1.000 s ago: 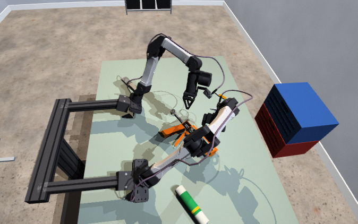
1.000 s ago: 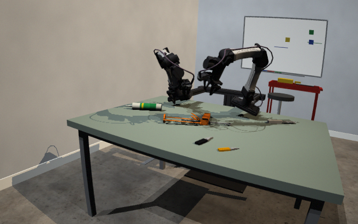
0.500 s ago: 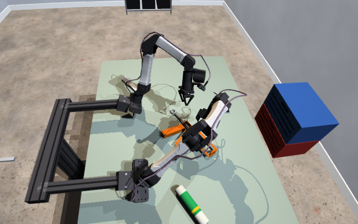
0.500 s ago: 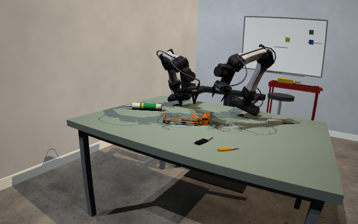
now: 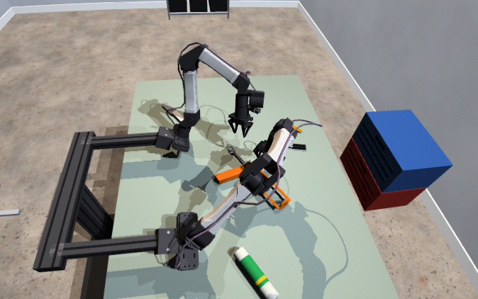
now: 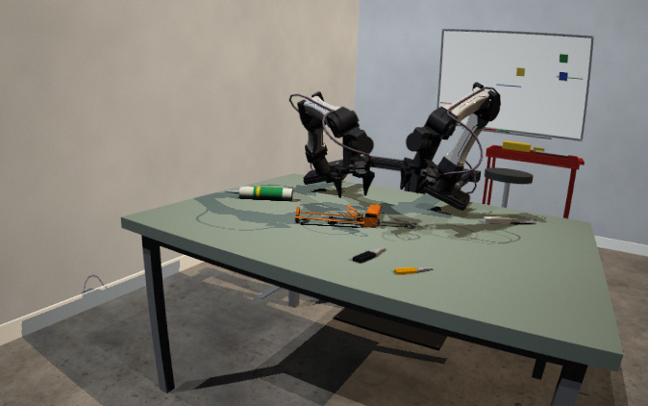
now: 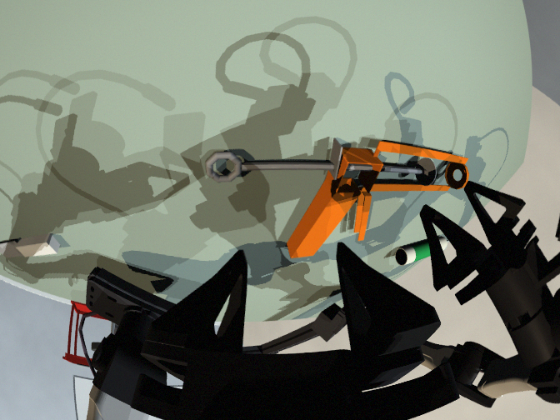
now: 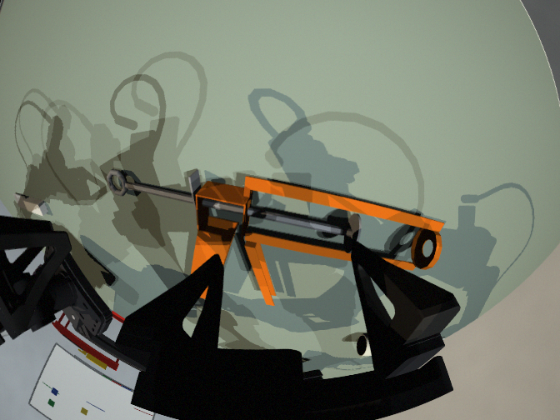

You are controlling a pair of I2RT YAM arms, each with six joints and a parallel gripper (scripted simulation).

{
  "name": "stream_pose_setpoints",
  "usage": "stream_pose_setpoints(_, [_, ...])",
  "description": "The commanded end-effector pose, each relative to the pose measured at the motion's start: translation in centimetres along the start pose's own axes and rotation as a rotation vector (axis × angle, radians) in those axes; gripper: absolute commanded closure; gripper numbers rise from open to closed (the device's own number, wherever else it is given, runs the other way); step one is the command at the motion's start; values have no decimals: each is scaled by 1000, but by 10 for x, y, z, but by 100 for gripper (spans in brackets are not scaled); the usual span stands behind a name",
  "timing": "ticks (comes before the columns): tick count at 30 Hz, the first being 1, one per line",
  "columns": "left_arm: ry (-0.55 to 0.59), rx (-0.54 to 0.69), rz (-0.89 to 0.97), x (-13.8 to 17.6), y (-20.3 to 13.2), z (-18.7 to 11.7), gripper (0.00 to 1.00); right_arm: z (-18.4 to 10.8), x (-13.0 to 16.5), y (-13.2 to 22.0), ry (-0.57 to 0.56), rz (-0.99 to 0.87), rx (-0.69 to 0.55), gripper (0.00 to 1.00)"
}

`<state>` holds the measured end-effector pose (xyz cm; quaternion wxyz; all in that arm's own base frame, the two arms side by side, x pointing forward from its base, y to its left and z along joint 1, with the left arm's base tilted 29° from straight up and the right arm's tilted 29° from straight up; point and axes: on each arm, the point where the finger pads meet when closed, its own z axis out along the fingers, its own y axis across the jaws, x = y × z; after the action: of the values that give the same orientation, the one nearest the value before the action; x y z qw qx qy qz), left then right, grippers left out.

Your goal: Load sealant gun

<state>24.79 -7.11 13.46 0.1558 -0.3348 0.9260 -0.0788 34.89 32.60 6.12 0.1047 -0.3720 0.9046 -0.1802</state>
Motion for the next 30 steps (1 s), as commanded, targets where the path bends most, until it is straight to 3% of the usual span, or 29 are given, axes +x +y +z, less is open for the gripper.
stream_pose_setpoints(1, [-51, 26, -207, -8, 11, 1, 38, 5, -8, 27, -9, 68, 31, 8])
stream_pose_setpoints(7, [-72, 24, -375, -12, 30, 7, 38, 17, -8, 30, 4, 144, 50, 8])
stream_pose_setpoints(10, [-88, 19, -502, -13, 45, 11, 38, 17, -13, 53, -29, 174, 56, 8])
stream_pose_setpoints(20, [-146, 35, -890, -14, 86, 26, 38, 35, -8, 78, -21, 307, 107, 8])
stream_pose_setpoints(30, [-123, -15, -826, -7, 91, 28, 38, 49, -6, 65, 23, 296, 87, 8])
